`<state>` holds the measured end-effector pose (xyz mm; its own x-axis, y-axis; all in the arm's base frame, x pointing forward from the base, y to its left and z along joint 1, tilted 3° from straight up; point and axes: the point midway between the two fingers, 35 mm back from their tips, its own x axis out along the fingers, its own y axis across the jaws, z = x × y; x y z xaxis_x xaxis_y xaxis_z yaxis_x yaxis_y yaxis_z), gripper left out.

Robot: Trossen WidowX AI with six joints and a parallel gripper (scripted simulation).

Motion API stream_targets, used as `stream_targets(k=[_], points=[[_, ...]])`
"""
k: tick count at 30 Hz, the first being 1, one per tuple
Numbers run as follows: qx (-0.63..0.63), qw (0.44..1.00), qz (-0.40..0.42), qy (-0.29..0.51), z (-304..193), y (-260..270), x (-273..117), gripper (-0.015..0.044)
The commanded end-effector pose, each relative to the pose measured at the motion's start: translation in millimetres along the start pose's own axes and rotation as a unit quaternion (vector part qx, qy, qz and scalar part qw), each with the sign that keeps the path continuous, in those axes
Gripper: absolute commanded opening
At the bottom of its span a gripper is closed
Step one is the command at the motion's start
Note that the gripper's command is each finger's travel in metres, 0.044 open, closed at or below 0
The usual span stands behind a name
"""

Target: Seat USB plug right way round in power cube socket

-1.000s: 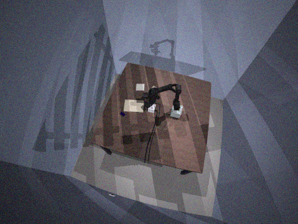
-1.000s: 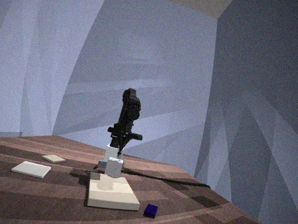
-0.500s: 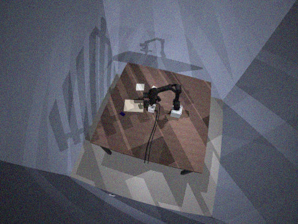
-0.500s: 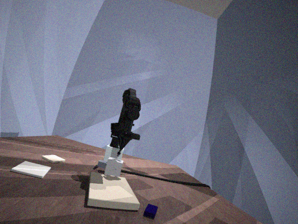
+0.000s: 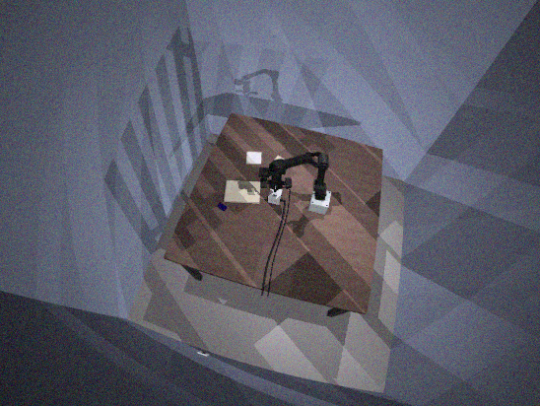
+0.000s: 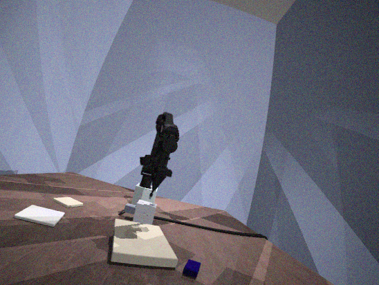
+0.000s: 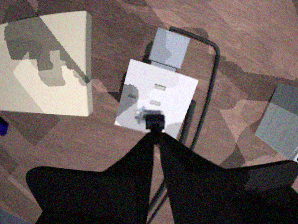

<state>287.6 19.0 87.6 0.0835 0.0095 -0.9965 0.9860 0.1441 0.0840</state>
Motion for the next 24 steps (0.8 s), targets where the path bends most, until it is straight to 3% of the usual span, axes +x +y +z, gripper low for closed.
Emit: stream_targets(k=[1, 8, 24], points=[[0.053, 0.999, 0.000, 0.000, 0.0, -0.1, 0.2, 0.0000], [0.136, 0.991, 0.000, 0.000, 0.0, -0.1, 0.3, 0.0000], [0.135, 0.991, 0.001, 0.001, -0.2, 0.2, 0.4, 0.0000]])
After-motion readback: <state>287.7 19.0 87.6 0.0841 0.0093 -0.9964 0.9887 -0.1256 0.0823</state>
